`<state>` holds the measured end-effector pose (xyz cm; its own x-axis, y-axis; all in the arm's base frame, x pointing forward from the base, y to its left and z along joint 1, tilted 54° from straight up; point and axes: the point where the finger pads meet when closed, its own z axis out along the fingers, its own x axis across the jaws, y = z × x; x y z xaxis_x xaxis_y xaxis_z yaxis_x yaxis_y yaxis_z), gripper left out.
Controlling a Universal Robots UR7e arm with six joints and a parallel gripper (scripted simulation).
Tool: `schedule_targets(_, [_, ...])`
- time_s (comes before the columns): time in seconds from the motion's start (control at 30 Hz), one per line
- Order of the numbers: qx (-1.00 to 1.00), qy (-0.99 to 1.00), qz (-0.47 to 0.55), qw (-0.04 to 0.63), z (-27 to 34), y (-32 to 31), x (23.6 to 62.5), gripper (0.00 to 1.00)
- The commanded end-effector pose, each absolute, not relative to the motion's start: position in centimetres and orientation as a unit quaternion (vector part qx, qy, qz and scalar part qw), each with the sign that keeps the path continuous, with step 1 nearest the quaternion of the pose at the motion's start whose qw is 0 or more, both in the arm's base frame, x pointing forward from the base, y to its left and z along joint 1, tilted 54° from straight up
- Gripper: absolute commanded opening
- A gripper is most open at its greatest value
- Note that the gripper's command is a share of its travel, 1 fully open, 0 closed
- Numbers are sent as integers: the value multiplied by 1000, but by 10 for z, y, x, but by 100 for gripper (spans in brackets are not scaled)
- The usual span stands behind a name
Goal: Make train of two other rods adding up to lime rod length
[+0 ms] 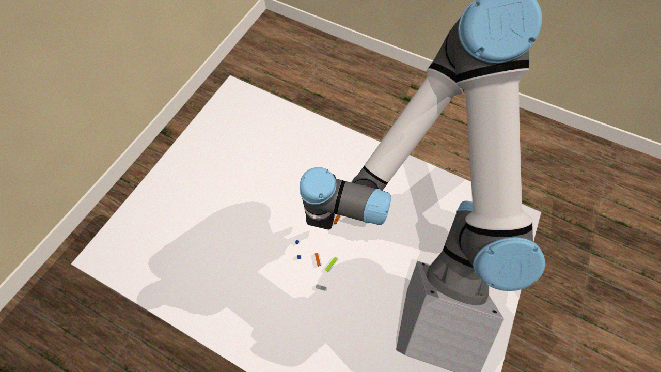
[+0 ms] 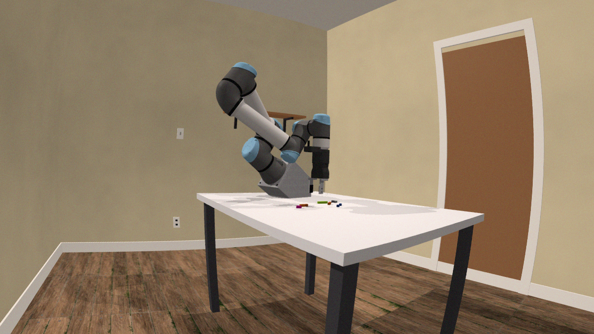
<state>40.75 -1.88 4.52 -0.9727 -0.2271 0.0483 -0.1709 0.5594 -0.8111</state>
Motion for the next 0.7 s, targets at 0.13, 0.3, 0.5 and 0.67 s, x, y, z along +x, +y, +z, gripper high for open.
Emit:
schedule_targets(0.13, [-224,862,-455,-24,48,-19,411,100])
schedule_targets(0.3, [-286,843,-452,-57,49,-19,413,100])
schedule_targets(0.5, [-343,822,-447,-88,50,-19,415,100])
schedule_targets(0.67, [-404,793,-439,-121,50,-19,416,100])
